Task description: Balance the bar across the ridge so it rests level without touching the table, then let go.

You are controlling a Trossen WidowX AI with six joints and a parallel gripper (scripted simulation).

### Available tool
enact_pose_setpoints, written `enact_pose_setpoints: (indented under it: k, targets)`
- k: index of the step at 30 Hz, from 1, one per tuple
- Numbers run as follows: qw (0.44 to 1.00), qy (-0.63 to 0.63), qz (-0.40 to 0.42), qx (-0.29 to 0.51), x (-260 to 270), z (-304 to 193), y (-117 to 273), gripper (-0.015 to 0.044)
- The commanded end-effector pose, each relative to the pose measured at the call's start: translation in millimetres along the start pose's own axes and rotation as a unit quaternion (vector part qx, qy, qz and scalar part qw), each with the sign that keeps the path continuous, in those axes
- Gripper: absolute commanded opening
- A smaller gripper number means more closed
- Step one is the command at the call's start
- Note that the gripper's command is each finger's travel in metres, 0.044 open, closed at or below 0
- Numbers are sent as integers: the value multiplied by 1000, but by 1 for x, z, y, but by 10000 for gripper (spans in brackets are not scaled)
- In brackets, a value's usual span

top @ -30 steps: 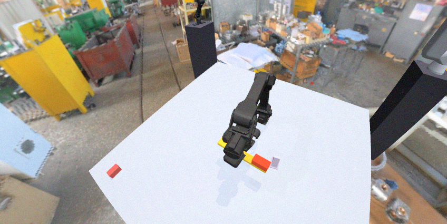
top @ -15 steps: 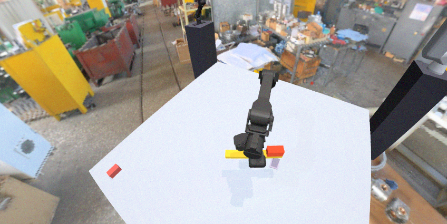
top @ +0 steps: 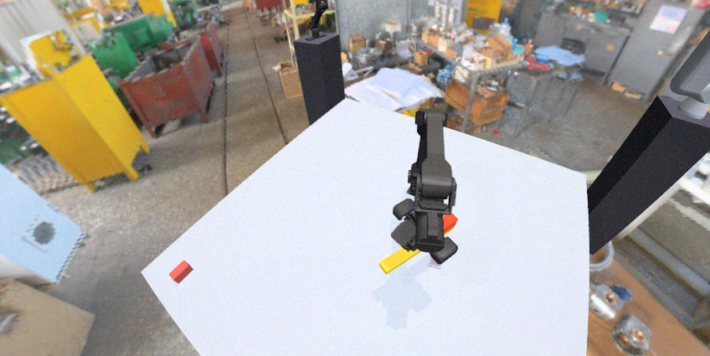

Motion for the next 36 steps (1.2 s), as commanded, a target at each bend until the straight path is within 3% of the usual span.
enact_pose_setpoints:
  k: [1,14,36]
  targets:
    - [997,76,0,0,5,-10,-1,0]
    - [955,298,2,1,36,-42,-2,0]
    - [954,300,3,1,43,-45,-28,0]
Point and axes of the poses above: the point midway between the two fingers, 35 mm back from their tips, its own y axis back along the fingers, its own x axis across the jaws, z = x × y, the point moved 3 cm from there along y, back along the fingers, and after that the axes turned 5 degrees about -y, right-handed, at the moved point
